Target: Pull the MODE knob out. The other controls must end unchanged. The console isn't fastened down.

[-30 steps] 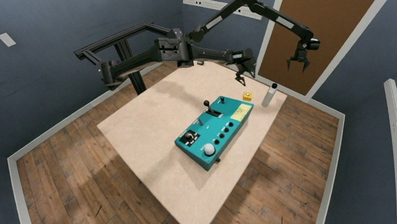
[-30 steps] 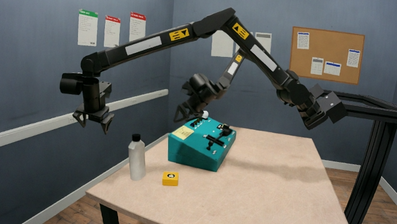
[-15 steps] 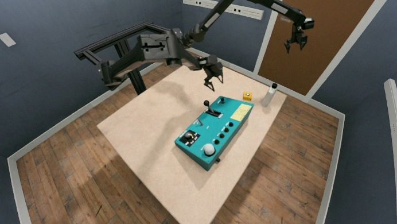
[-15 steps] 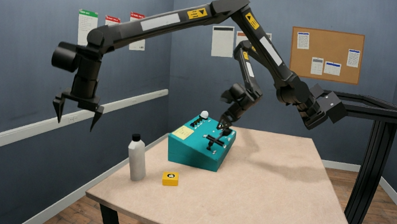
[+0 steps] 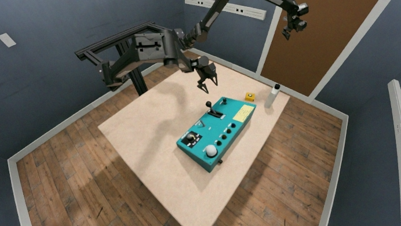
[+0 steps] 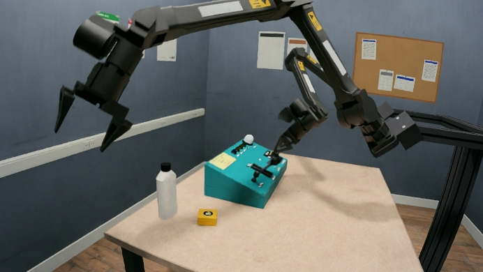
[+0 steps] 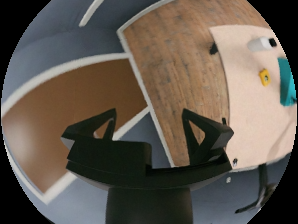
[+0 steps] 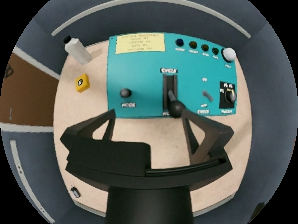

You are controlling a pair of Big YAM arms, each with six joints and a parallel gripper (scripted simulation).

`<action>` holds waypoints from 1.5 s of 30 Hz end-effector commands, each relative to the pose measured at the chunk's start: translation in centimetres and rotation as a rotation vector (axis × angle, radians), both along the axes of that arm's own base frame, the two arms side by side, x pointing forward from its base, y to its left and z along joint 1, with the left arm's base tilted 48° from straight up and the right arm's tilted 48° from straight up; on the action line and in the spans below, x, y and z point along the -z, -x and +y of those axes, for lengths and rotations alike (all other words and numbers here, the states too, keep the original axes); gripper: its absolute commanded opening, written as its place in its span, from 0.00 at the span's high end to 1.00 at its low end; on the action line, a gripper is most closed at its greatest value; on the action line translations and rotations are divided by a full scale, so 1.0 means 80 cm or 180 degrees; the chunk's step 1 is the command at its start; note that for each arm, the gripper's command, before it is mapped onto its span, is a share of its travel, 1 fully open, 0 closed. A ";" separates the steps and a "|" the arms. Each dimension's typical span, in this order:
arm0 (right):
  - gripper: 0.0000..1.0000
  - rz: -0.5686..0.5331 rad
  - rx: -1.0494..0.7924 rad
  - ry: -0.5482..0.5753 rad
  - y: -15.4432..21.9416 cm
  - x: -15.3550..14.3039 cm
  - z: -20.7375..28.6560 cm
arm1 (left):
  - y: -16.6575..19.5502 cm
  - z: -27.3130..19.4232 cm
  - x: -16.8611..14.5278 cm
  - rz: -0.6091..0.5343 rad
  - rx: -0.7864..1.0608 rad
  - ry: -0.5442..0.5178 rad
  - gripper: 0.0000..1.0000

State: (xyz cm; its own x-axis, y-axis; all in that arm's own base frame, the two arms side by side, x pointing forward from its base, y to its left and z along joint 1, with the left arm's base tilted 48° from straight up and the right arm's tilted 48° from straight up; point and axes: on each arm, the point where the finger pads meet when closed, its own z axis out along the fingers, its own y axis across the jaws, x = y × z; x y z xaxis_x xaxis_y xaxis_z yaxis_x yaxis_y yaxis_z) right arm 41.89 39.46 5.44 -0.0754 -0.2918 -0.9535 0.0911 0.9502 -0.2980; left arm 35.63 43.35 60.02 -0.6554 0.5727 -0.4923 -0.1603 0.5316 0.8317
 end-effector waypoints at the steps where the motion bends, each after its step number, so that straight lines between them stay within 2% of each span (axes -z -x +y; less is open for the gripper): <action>1: 0.00 -0.0108 -0.0076 -0.0127 0.005 -0.030 0.021 | 0.045 -0.006 -0.046 -0.0435 -0.0268 0.0019 0.00; 2: 0.00 -0.0108 -0.0076 -0.0127 0.005 -0.030 0.021 | 0.045 -0.006 -0.046 -0.0435 -0.0268 0.0019 0.00; 4: 0.00 -0.0090 -0.0080 -0.0097 0.007 -0.024 0.019 | 0.084 0.007 -0.050 -0.0679 -0.0543 0.0072 0.00; 17: 0.00 -0.0079 -0.0104 -0.0129 0.012 -0.023 0.022 | 0.236 0.027 -0.062 -0.1711 -0.1485 0.0147 0.00; 19: 0.00 -0.0079 -0.0104 -0.0129 0.012 -0.023 0.022 | 0.236 0.027 -0.062 -0.1711 -0.1485 0.0147 0.00; 21: 0.00 -0.0078 -0.0105 -0.0133 0.012 -0.023 0.022 | 0.275 0.025 -0.064 -0.1999 -0.1694 0.0131 0.00; 34: 0.00 -0.0061 -0.0108 -0.0112 0.014 -0.021 0.021 | 0.414 -0.009 -0.065 -0.3157 -0.2324 -0.0072 0.00; 36: 0.00 -0.0061 -0.0108 -0.0112 0.014 -0.021 0.021 | 0.414 -0.009 -0.065 -0.3157 -0.2324 -0.0072 0.00; 40: 0.00 -0.0055 -0.0109 -0.0103 0.014 -0.021 0.020 | 0.451 -0.026 -0.064 -0.3504 -0.2449 -0.0174 0.00; 45: 0.00 -0.0047 -0.0110 -0.0091 0.015 -0.019 0.020 | 0.476 -0.041 -0.062 -0.3759 -0.2522 -0.0261 0.00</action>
